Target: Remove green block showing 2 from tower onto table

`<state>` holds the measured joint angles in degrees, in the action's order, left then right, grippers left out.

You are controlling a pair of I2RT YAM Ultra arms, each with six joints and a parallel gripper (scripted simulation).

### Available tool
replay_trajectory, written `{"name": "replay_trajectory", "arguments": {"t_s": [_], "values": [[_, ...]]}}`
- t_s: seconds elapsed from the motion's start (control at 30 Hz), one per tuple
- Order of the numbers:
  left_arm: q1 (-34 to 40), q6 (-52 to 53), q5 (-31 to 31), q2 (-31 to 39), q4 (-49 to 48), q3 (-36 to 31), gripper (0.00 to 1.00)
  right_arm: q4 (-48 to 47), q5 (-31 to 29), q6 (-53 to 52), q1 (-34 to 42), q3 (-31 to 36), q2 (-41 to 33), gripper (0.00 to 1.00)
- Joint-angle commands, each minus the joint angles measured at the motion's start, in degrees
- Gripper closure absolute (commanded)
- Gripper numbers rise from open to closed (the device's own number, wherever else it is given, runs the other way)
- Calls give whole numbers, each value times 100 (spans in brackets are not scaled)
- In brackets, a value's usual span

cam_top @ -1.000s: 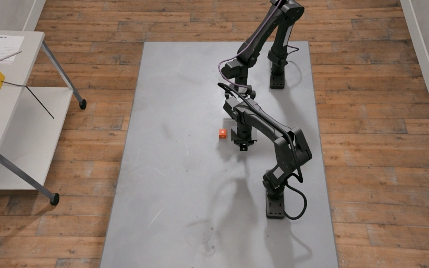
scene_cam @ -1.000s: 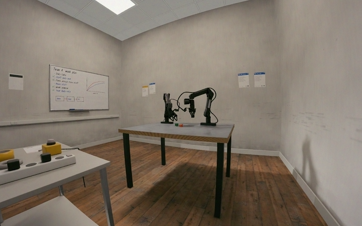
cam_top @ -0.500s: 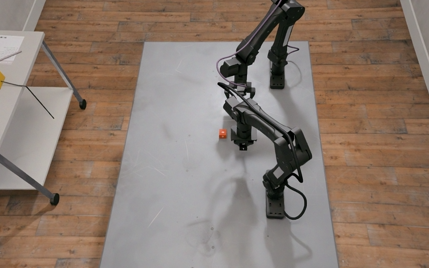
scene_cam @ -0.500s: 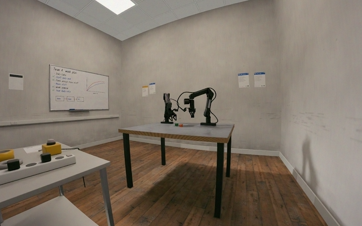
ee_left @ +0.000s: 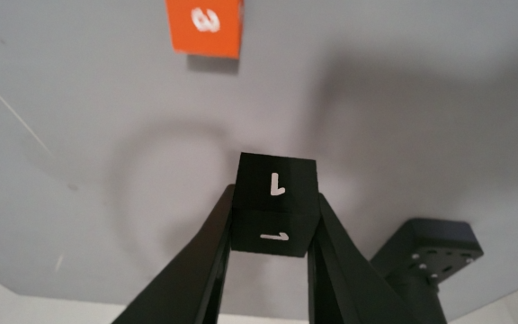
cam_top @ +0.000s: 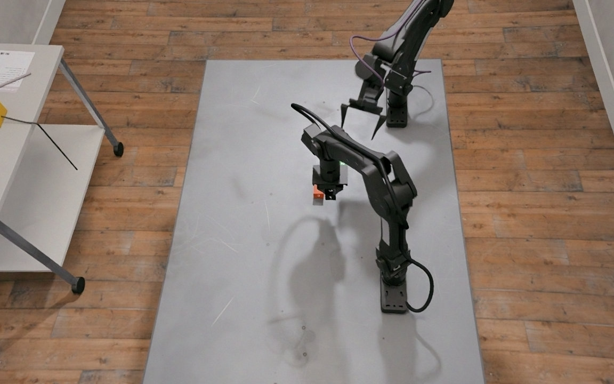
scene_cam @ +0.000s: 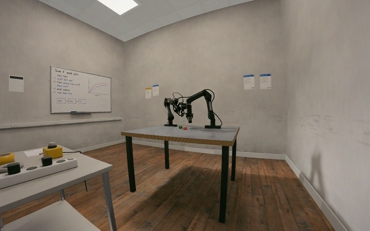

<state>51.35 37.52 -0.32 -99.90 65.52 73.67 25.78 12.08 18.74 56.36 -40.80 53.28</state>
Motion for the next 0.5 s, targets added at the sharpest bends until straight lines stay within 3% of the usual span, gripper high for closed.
{"name": "replay_trajectory", "arguments": {"t_s": [0.0,0.07,0.3,0.47], "values": [[-12,-44,0,-437,-179,573,73,-418,-407,-1123,379,200,-675,0],[-12,-44,0,-437,-179,573,73,-418,-407,-1123,379,200,-675,0],[-6,19,0,-1219,109,1373,73,-733,-1002,-2141,1190,483,-1854,0],[-5,20,0,-1342,61,1524,73,-797,-1265,-2244,1546,567,-2153,0]]}}
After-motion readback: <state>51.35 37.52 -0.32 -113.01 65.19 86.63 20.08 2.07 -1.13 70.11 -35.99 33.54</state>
